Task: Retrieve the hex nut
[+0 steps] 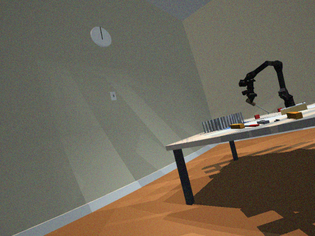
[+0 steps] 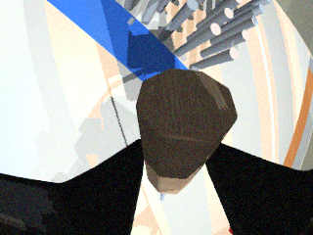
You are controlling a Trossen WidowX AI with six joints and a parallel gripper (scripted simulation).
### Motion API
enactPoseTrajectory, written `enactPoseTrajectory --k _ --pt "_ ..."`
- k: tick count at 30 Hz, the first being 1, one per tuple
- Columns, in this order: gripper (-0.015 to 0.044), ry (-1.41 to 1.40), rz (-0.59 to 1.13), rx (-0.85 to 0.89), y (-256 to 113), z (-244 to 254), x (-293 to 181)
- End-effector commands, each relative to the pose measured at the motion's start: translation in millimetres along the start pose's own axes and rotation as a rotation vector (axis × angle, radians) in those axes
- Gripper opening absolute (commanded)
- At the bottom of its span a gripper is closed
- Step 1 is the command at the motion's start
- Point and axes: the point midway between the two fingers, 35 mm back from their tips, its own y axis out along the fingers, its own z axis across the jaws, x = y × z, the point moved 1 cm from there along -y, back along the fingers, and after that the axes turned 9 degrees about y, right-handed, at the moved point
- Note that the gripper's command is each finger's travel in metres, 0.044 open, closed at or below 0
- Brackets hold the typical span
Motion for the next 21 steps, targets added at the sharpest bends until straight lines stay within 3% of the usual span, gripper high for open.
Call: enactPoseTrajectory --k 1,21 --pt "0.0 0.131 -0.002 0.013 1 -11 0" --pt "0.0 0.8 0.008 0.078 9 -67 -16"
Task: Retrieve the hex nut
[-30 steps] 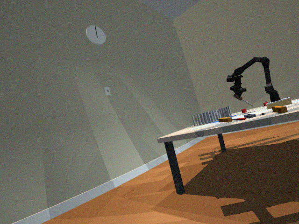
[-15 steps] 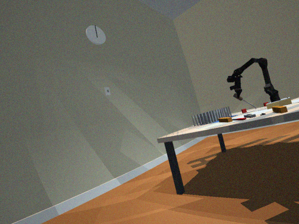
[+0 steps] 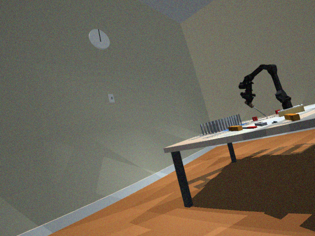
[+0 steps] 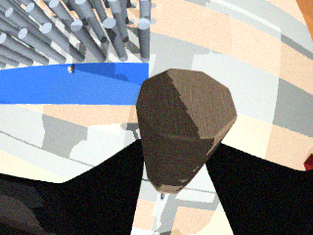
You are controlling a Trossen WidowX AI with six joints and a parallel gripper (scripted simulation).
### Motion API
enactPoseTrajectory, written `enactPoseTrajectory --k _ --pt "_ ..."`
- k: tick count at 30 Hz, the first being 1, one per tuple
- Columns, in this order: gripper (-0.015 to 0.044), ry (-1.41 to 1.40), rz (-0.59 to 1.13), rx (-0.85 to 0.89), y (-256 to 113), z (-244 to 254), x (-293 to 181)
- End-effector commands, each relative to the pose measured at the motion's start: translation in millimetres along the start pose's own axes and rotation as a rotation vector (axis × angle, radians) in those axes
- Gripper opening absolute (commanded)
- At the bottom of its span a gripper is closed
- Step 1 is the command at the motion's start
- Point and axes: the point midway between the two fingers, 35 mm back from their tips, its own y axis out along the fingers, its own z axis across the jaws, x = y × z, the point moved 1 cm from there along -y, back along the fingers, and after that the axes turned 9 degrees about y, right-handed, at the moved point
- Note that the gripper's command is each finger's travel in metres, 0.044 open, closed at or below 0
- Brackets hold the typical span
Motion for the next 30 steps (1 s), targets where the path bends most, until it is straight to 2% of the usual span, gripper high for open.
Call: enactPoseTrajectory --k 1,30 --pt "0.0 0.132 -0.002 0.02 0 -10 5" --pt "0.0 1.12 0.021 0.113 2 -104 22"
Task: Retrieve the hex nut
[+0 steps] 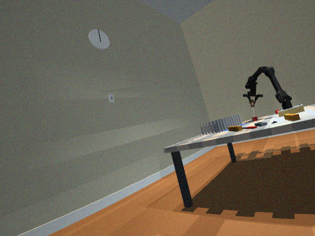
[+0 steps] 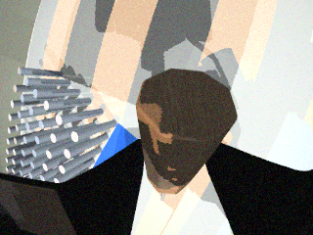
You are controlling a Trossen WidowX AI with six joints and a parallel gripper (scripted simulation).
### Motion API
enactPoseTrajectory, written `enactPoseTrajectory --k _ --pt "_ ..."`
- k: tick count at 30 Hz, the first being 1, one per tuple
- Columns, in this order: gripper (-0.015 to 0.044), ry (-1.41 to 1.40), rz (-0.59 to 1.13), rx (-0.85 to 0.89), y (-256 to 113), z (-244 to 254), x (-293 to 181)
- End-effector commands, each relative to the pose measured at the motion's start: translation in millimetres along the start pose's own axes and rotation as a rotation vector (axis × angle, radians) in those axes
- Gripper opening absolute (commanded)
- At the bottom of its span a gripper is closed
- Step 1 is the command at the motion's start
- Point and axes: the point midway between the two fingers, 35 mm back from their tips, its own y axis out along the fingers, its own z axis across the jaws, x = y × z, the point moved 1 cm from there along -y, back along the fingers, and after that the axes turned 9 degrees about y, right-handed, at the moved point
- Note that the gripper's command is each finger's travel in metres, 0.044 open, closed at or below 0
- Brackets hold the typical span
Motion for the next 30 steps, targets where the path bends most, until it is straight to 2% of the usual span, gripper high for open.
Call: enactPoseTrajectory --k 1,30 --pt "0.0 0.131 0.007 0.021 -2 -5 12" --pt "0.0 1.098 0.062 0.135 -19 -73 95"
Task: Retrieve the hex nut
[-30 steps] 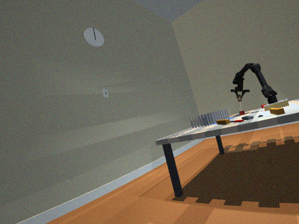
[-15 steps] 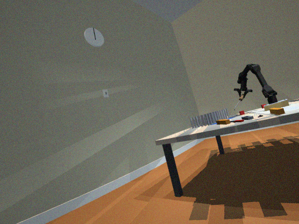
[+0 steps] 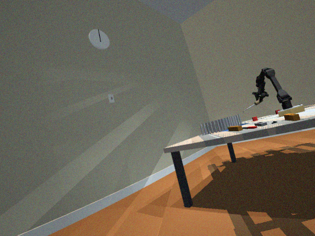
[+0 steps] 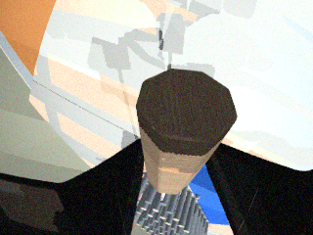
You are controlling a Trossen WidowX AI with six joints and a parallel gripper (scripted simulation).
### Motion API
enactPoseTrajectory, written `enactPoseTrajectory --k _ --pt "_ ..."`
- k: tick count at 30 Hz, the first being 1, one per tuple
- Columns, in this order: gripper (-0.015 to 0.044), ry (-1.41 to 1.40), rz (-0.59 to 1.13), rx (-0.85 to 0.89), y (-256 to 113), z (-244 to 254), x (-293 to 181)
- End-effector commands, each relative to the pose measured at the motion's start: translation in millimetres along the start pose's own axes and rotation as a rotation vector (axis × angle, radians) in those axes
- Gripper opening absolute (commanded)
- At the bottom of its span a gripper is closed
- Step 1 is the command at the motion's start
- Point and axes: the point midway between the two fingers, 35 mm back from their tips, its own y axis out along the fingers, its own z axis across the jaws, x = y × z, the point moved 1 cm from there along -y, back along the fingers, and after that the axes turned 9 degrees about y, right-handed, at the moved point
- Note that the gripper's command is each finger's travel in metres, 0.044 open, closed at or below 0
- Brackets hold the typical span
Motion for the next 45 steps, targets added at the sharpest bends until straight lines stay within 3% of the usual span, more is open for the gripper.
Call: enactPoseTrajectory --k 1,20,45 --pt "0.0 0.123 0.02 0.019 -5 4 13" --pt "0.0 0.719 0.095 0.09 -29 12 79" --pt "0.0 0.724 0.096 0.091 -14 10 88"
